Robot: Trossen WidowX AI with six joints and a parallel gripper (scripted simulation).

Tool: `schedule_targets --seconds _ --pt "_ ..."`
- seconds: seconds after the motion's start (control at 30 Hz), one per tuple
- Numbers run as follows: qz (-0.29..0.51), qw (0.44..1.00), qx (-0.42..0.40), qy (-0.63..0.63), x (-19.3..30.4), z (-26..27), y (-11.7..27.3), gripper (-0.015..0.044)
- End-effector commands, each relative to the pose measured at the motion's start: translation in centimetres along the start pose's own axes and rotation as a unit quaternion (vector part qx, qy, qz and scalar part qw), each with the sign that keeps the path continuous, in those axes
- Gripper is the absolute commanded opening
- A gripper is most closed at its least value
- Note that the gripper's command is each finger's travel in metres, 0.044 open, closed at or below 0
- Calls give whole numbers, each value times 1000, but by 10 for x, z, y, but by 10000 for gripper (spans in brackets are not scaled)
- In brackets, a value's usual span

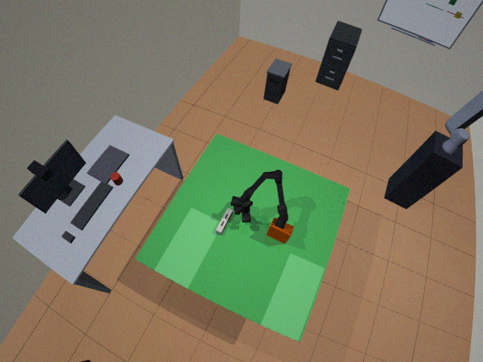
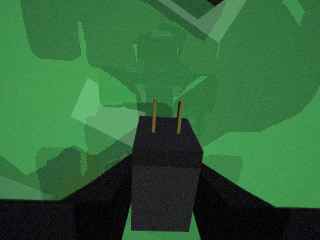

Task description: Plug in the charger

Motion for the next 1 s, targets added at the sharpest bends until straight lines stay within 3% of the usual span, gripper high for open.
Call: schedule_targets --seconds 0.0,0.97 --pt "-4 1000 -2 -15 -8 7 0 0" --pt "-6 994 -10 -108 -40 56 -11 0"
Point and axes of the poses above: the point midway between the two fingers, 35 mm back from their tips, its own y axis back along the fingers, its own z axis across the jaws, x = y × z, the point moved 5 cm from there along y, back along the fingers, and after that the axes turned 1 degree about -y, right-handed, at the moved point
